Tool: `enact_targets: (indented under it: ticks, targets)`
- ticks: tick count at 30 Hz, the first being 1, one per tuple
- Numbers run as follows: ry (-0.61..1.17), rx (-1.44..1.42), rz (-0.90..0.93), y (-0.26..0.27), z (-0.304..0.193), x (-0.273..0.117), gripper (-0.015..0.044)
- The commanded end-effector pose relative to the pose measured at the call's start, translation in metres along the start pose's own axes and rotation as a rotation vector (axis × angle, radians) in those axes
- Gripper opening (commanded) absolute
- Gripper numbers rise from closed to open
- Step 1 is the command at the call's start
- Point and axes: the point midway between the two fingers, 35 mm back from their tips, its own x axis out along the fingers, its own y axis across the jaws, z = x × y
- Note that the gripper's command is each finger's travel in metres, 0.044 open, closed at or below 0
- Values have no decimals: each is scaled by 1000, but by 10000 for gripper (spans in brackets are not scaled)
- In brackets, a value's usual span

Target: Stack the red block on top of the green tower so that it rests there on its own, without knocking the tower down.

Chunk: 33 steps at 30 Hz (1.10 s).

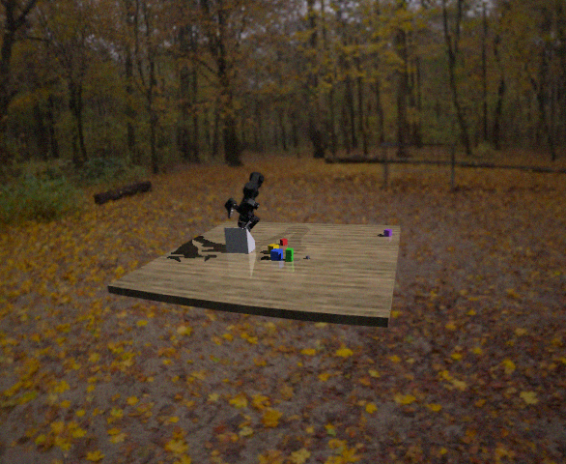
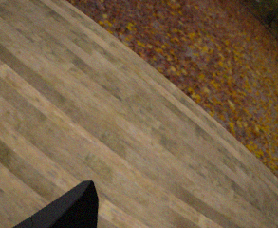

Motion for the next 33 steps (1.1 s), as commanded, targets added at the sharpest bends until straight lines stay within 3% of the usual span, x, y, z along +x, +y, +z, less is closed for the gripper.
enact_targets:
  ticks: [1, 16, 33]
  targets:
    - [-5, -11, 142, 38, 13, -14, 440]
    - [129, -61, 539, 158, 9, -87, 440]
    - [578, -21, 819, 249, -54, -212, 440]
